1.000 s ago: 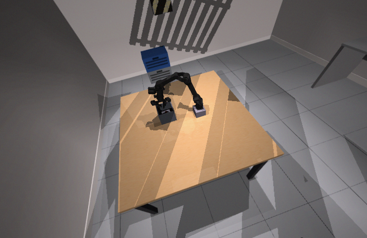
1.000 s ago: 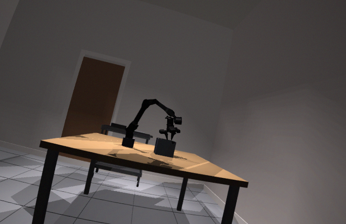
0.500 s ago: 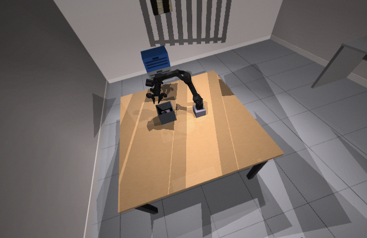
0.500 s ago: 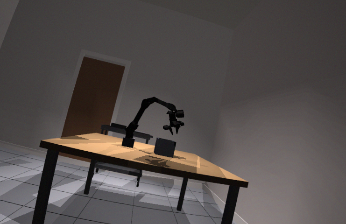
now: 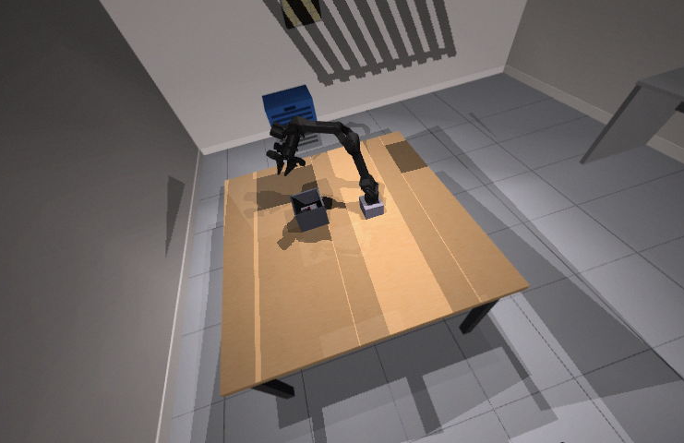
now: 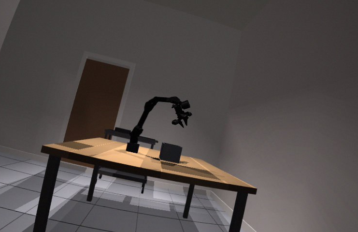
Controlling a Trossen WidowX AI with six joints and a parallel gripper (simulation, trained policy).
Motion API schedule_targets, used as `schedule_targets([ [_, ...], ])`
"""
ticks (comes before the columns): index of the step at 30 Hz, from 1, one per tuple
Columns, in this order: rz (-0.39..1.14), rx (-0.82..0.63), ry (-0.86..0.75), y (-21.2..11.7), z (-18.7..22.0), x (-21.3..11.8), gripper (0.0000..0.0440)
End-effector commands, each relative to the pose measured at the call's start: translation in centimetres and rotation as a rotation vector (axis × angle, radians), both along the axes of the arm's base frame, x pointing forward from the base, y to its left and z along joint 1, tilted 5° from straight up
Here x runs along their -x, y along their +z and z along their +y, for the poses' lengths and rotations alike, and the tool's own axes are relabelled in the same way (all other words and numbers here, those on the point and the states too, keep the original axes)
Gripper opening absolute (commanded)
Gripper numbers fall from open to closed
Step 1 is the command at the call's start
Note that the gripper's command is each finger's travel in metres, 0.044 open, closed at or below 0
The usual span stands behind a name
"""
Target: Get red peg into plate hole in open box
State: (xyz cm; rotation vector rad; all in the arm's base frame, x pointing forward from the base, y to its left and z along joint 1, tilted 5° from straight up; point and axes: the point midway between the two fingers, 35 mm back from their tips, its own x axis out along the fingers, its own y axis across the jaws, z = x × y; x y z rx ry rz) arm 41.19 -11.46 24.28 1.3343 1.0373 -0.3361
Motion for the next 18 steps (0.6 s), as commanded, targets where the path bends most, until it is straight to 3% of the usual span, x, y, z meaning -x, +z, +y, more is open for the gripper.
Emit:
schedule_targets([
  [1, -0.087, 0.009, 0.023, 3.5, -0.1, 0.5, 0.0152],
  [7, -0.193, 0.019, 0.039, 7.7, -0.3, 1.4, 0.0149],
  [18, -0.346, 0.04, 0.035, 14.0, -0.5, 3.2, 0.0182],
])
